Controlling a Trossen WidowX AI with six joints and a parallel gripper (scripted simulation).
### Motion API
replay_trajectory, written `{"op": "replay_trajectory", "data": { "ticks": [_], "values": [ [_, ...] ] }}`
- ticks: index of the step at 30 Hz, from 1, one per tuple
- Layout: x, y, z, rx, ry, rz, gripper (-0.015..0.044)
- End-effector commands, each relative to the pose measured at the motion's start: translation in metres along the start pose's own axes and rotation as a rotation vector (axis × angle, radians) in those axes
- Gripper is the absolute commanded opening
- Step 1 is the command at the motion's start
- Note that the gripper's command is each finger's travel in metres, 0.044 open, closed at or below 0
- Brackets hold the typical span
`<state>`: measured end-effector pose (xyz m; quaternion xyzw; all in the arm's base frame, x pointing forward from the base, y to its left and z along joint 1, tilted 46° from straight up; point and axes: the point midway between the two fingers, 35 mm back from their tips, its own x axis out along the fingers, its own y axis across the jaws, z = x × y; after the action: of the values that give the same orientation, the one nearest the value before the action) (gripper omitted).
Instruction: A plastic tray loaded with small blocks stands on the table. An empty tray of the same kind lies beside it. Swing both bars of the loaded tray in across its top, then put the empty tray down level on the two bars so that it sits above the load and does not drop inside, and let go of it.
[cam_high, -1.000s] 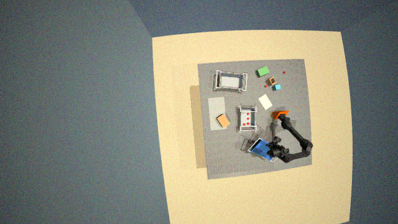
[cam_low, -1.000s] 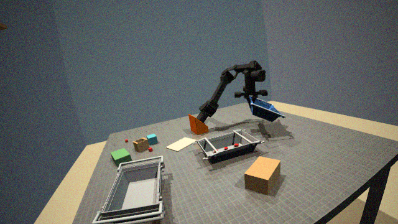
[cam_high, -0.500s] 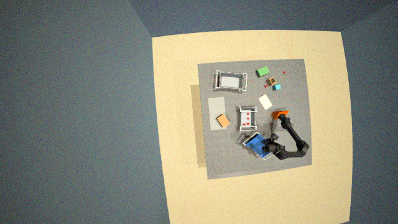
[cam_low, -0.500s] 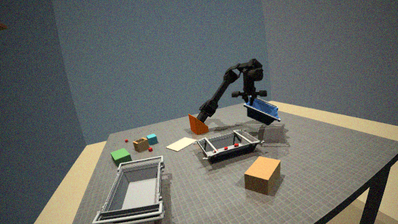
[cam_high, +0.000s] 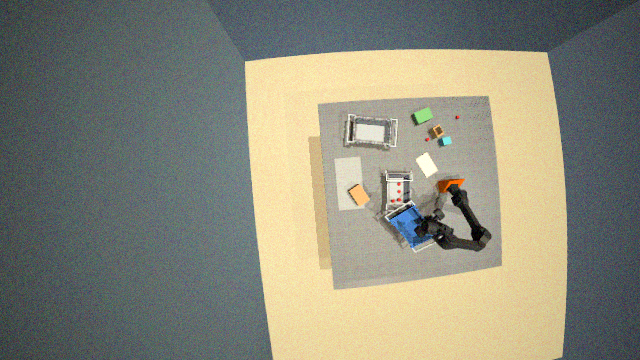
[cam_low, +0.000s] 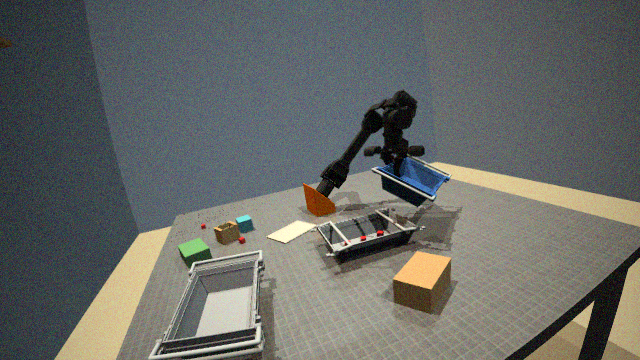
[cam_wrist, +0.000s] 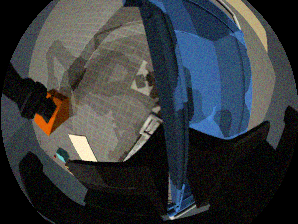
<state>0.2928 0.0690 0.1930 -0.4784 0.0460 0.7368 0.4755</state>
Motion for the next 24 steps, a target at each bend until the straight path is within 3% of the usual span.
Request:
{"op": "replay_trajectory", "data": {
  "ticks": [1,24],
  "values": [
    [-0.007,0.002,-0.017,0.048,0.014,-0.013,0.0],
    [-0.016,0.042,-0.115,0.34,-0.001,-0.025,0.0]
  ]
}}
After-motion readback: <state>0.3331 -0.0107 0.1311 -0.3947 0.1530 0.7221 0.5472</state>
